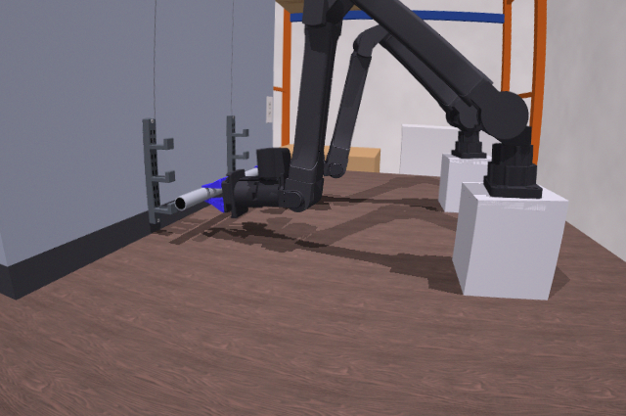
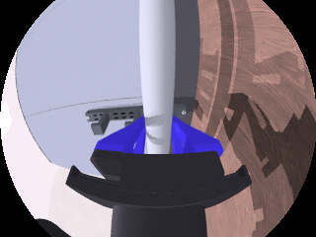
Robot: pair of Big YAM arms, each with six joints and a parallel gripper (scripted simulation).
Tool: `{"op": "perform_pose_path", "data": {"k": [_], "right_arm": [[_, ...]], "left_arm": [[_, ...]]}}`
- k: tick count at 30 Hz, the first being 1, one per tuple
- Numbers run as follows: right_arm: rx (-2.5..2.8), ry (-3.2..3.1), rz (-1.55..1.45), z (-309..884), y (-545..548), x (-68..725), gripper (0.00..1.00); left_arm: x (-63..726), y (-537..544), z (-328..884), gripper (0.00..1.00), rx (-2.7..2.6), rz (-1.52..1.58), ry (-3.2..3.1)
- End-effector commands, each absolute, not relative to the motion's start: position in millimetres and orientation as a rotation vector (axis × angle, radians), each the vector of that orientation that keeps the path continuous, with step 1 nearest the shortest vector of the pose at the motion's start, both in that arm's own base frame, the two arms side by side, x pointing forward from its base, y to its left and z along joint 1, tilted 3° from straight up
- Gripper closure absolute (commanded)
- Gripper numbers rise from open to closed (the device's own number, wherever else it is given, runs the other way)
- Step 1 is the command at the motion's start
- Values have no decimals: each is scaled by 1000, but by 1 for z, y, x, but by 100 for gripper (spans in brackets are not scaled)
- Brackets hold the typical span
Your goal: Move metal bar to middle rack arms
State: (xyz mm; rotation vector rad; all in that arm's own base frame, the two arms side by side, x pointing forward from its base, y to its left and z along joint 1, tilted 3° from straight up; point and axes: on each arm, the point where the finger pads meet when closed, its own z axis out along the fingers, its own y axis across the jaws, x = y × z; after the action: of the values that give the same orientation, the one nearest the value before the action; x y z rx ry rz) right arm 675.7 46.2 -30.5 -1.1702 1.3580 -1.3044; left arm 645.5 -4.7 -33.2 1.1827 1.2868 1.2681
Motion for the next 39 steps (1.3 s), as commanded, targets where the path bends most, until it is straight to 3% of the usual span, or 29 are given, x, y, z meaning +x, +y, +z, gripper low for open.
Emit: {"op": "perform_pose_path", "data": {"k": [1, 39], "right_arm": [[-1082, 1292, -1354, 19, 45, 680, 100], [-1082, 1292, -1354, 22, 53, 627, 100]], "left_arm": [[650, 7, 13, 100, 1080, 1337, 1227], [597, 1, 19, 100, 1080, 1337, 1227]]}}
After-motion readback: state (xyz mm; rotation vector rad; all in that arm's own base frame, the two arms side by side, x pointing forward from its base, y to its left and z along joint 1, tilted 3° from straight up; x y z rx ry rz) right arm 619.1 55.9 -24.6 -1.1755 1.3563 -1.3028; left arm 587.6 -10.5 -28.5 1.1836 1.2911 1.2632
